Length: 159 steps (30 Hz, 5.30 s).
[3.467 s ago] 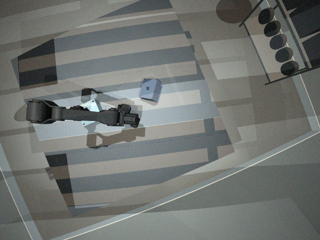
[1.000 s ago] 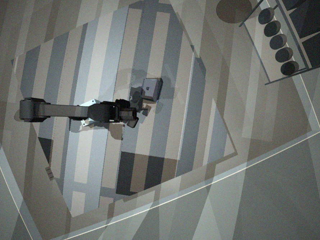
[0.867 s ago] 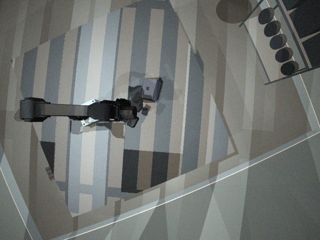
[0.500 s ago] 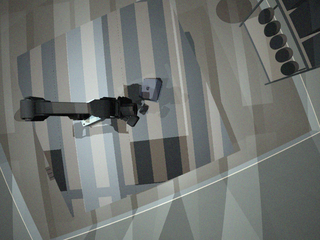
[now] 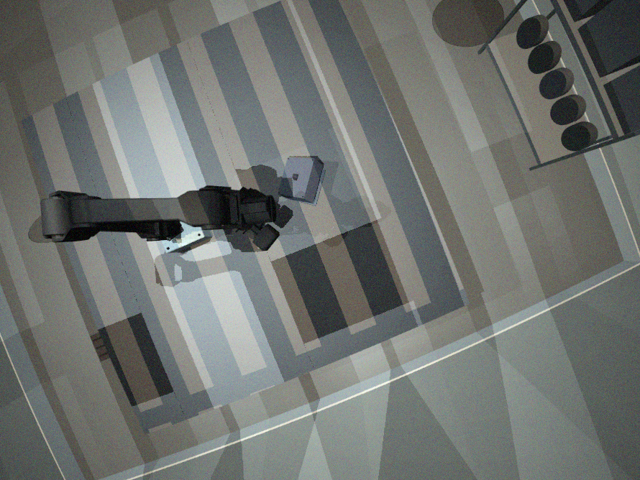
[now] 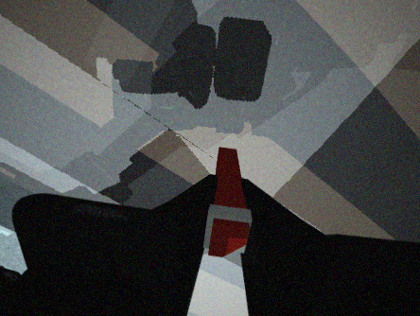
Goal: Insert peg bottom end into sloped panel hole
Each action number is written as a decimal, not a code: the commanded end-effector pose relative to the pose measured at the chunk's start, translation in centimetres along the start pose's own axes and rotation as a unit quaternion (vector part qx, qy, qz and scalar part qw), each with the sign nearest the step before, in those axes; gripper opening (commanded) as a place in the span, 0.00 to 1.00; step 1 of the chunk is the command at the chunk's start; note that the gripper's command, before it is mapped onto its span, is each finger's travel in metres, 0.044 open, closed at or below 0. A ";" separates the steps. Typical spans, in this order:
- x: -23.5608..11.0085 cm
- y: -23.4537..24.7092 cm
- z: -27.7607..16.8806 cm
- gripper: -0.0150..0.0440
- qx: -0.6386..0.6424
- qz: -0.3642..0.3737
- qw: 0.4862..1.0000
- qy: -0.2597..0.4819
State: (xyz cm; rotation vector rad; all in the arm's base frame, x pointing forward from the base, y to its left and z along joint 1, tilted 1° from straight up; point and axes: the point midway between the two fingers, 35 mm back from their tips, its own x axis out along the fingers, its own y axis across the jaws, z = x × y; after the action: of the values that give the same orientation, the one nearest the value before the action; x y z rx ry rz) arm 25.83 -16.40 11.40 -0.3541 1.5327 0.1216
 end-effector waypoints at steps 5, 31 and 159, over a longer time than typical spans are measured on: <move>-0.2 0.0 0.8 0.25 0.027 -0.012 1.000 -0.002; -0.9 0.5 3.3 0.25 0.114 -0.042 0.993 -0.012; -4.8 6.9 15.2 0.25 0.513 -0.091 0.835 -0.179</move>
State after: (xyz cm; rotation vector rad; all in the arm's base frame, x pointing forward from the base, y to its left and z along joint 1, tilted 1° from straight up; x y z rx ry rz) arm 37.80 -4.59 15.53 0.3684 1.0013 -0.7277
